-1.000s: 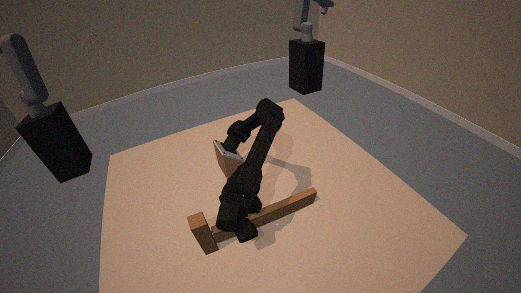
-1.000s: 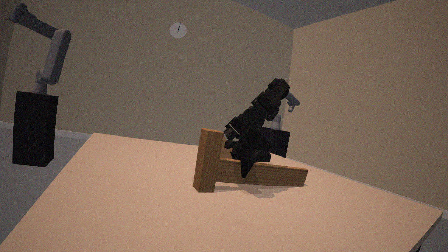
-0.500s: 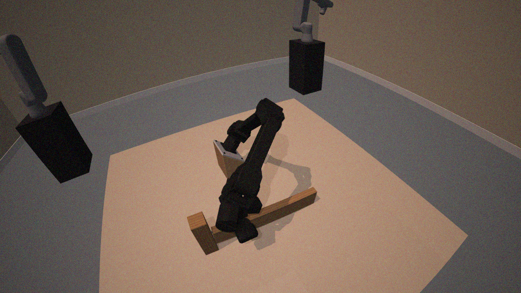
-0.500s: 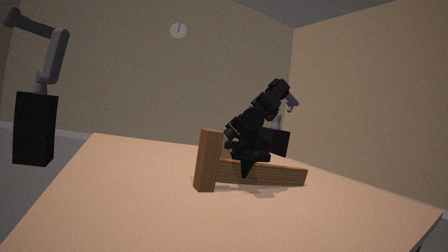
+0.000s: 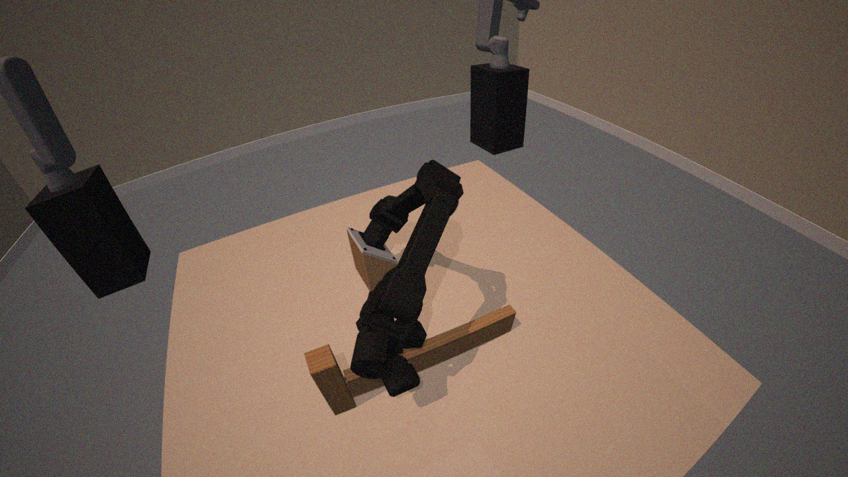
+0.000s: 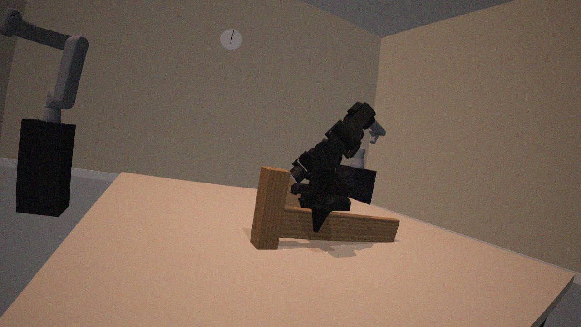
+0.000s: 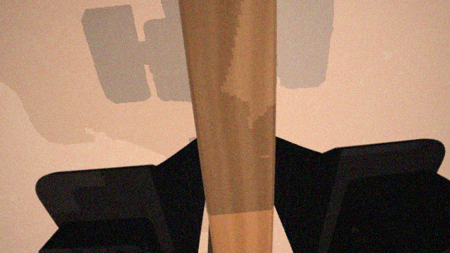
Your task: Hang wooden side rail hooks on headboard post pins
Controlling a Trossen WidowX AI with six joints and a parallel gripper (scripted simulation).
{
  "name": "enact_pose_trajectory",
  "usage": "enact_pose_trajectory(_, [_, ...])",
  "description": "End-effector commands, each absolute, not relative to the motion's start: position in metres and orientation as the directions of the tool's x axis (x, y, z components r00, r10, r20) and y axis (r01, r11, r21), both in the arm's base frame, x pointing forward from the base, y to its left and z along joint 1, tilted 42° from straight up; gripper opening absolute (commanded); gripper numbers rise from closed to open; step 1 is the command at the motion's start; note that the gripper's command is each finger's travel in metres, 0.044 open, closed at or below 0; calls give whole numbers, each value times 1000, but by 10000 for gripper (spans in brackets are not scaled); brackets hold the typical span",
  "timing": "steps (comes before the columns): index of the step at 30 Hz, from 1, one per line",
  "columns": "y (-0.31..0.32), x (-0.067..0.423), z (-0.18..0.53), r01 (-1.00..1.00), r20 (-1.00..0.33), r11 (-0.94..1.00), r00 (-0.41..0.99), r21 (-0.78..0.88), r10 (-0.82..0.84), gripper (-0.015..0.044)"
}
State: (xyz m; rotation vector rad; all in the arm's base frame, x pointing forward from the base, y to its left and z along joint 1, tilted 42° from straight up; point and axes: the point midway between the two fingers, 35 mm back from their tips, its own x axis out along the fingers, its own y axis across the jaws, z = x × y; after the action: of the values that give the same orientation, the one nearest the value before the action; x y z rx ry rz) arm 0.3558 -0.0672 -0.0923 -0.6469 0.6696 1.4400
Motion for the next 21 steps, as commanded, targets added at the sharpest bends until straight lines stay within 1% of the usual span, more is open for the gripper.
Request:
enact_pose_trajectory(1, [-70, 355, -94, -999, -756, 36, 20, 5, 654, 0])
enact_pose_trajectory(21, [-68, 355, -97, -999, -756, 36, 20, 5, 654, 0])
